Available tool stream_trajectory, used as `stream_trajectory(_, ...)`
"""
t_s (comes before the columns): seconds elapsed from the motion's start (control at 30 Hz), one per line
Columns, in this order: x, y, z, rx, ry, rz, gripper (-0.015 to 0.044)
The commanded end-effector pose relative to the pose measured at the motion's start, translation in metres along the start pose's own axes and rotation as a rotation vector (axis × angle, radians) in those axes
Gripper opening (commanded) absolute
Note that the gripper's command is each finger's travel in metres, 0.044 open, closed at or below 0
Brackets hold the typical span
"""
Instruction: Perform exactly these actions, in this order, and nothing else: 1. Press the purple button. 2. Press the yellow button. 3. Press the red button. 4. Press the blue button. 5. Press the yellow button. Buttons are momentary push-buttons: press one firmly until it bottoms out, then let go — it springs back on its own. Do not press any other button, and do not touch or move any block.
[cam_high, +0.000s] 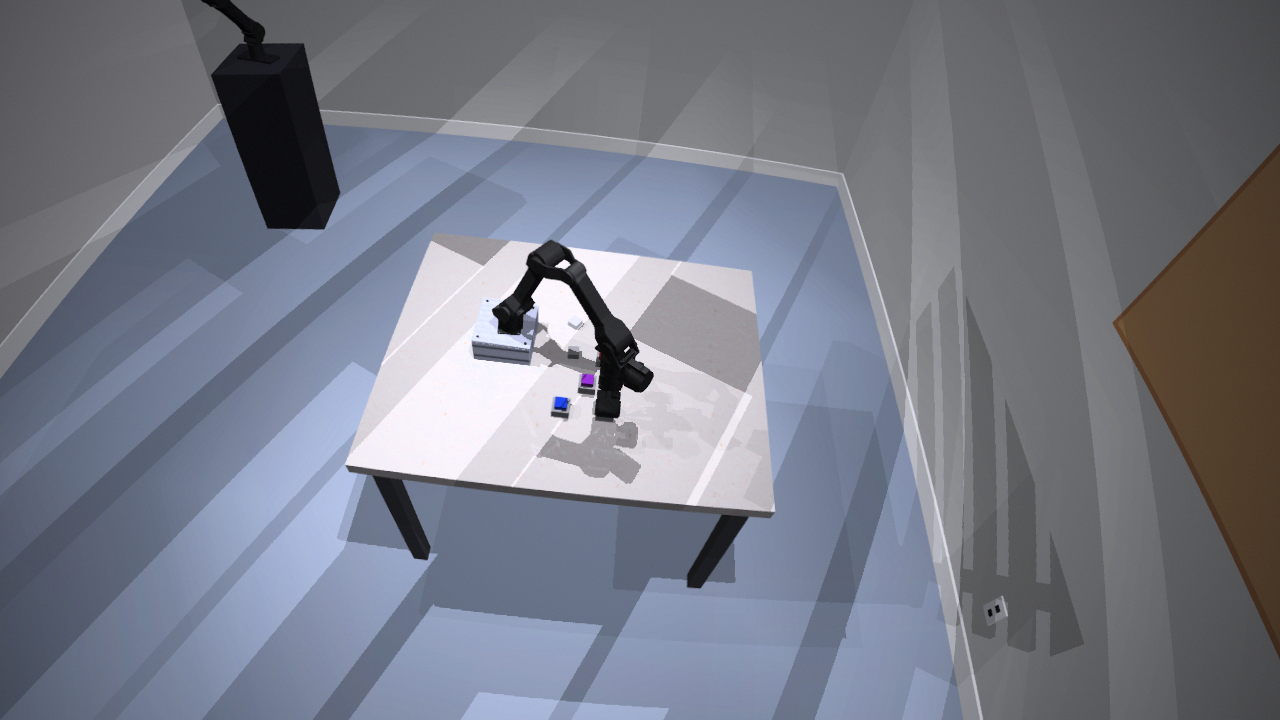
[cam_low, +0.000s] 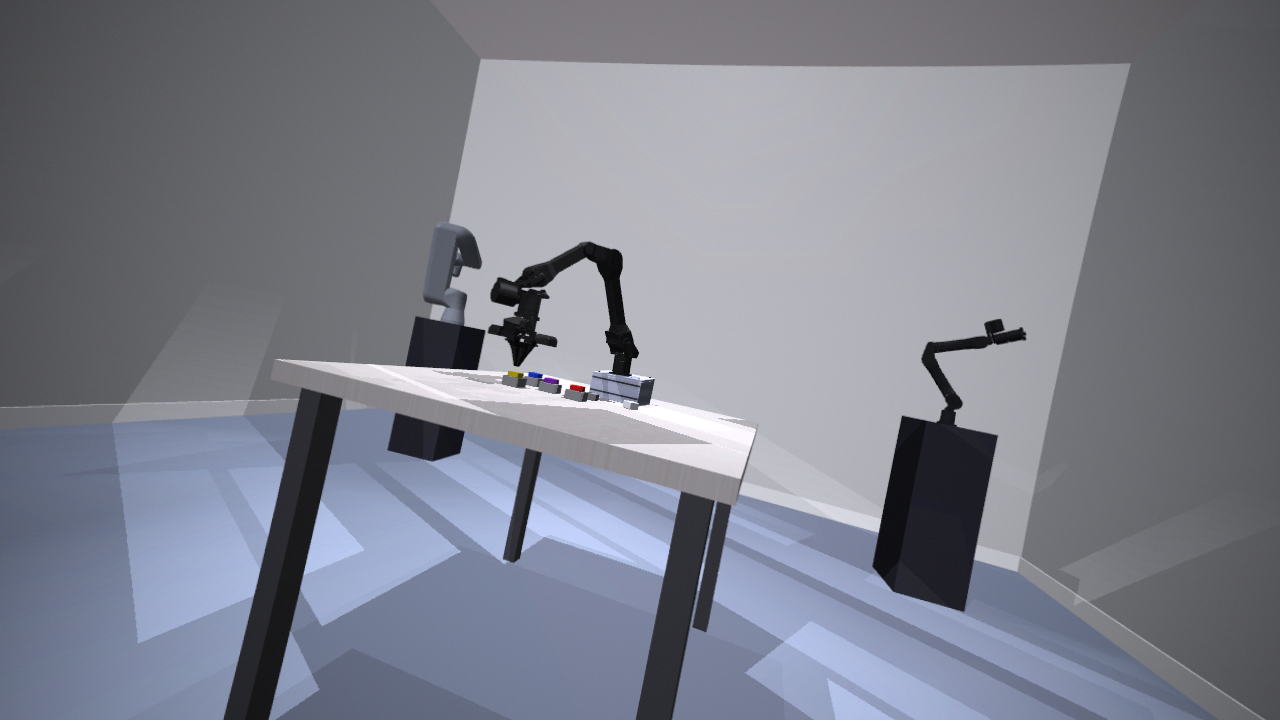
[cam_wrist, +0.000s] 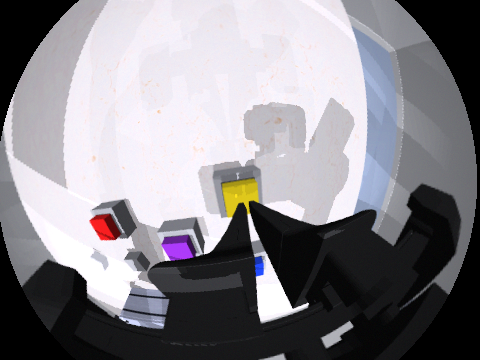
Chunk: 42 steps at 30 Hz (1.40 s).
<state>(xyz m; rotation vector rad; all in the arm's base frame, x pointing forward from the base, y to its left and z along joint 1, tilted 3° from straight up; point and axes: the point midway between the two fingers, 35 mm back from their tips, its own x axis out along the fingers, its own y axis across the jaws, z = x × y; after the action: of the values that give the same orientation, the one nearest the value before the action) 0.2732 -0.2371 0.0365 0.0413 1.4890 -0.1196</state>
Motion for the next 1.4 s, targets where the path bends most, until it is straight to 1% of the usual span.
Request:
stream_trajectory(0.0,0.009,0.001,-0.002,0.003,0.009,0.001,0.0020)
stream_trajectory(0.33,0.023,0.001,-0.003,0.003,0.009,0.002,0.0020)
stream_trajectory(0.97,0.024,0.001,-0.003,0.003,0.009,0.002,0.0020)
stream_trajectory(1.0,0.019,0.001,-0.002,0.000,0.005,0.003,0.0020)
stream_trajectory(1.07,-0.006,0.001,-0.002,0.003,0.009,0.002,0.0020)
stream_trajectory(1.2,-0.010,0.001,-0.002,0.003,0.009,0.001,0.0020)
stream_trajectory(1.27,-0.011,0.011,0.003,0.004,0.010,0.003,0.0072)
stream_trajectory(1.37,-0.016,0.056,0.024,0.004,0.011,0.010,0.0151)
